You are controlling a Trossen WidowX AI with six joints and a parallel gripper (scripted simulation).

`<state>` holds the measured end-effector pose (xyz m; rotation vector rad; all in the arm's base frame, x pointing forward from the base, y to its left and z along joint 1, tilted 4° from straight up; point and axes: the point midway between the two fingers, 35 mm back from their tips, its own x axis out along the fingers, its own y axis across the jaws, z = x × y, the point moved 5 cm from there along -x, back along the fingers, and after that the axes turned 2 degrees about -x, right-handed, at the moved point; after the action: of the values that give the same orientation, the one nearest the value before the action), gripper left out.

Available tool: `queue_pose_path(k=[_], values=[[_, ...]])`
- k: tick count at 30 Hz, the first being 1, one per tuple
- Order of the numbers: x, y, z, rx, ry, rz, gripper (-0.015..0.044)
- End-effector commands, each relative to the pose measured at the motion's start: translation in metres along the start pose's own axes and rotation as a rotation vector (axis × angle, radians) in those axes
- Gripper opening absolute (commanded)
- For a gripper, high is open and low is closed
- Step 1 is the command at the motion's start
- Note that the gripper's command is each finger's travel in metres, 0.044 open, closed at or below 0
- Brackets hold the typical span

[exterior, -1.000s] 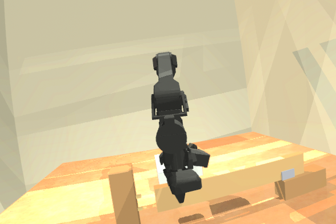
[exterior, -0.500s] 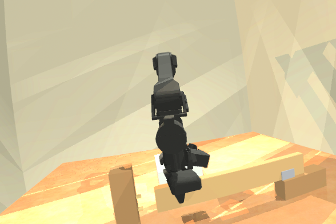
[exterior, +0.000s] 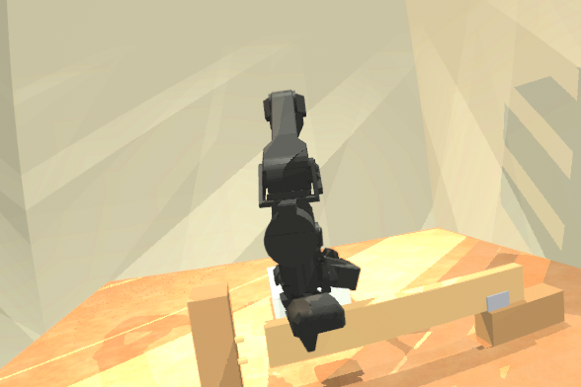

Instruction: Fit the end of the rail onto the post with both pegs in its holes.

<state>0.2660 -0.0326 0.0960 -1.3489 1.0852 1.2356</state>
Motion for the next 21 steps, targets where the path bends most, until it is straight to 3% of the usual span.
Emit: queue_pose_path(k=[1, 21], values=[[-0.002, -0.0004, -0.002, -0.004, 0.003, -0.006, 0.0], [-0.0022, -0.0006, -0.008, -0.004, 0.003, -0.006, 0.0]])
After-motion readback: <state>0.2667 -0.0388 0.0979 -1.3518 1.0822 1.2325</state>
